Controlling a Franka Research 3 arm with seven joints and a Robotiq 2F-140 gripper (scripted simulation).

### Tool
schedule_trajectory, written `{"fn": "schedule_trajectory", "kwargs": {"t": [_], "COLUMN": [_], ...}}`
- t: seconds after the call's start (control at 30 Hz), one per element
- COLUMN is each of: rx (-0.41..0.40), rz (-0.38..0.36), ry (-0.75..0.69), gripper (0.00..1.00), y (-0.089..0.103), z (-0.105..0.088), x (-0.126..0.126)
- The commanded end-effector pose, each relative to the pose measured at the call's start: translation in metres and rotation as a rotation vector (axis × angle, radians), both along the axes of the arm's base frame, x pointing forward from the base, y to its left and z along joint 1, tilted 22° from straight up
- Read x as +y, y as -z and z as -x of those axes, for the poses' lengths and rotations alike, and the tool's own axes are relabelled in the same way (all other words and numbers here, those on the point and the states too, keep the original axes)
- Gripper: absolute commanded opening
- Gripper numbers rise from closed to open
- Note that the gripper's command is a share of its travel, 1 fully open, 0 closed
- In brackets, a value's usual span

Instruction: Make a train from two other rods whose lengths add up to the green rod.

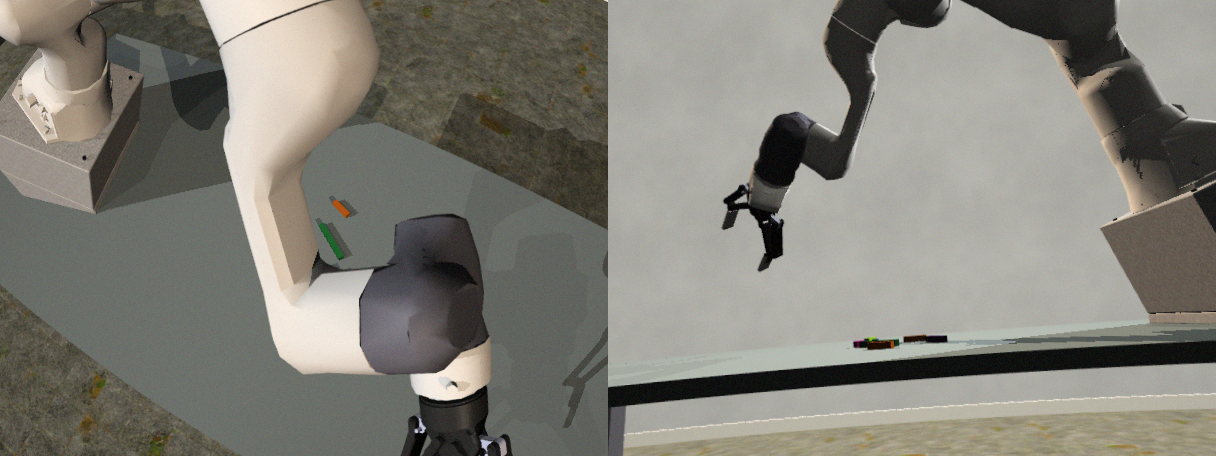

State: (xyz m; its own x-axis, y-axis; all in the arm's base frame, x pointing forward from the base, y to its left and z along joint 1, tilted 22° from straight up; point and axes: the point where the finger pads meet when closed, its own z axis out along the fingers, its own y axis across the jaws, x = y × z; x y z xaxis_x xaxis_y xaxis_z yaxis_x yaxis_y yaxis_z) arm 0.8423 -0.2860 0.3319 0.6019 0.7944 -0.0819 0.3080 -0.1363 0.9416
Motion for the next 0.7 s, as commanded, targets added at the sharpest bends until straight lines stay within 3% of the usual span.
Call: {"fn": "schedule_trajectory", "kwargs": {"t": [0.0,0.03,0.67], "rx": [0.061,0.074,0.074], "rz": [-0.092,-0.113,-0.113], "ry": [-0.024,-0.026,-0.026], "gripper": [1.00,1.00,1.00], "y": [0.0350,0.0438,0.0438], "z": [0.0166,0.0212,0.0212], "x": [0.0214,0.0256,0.0256]}}
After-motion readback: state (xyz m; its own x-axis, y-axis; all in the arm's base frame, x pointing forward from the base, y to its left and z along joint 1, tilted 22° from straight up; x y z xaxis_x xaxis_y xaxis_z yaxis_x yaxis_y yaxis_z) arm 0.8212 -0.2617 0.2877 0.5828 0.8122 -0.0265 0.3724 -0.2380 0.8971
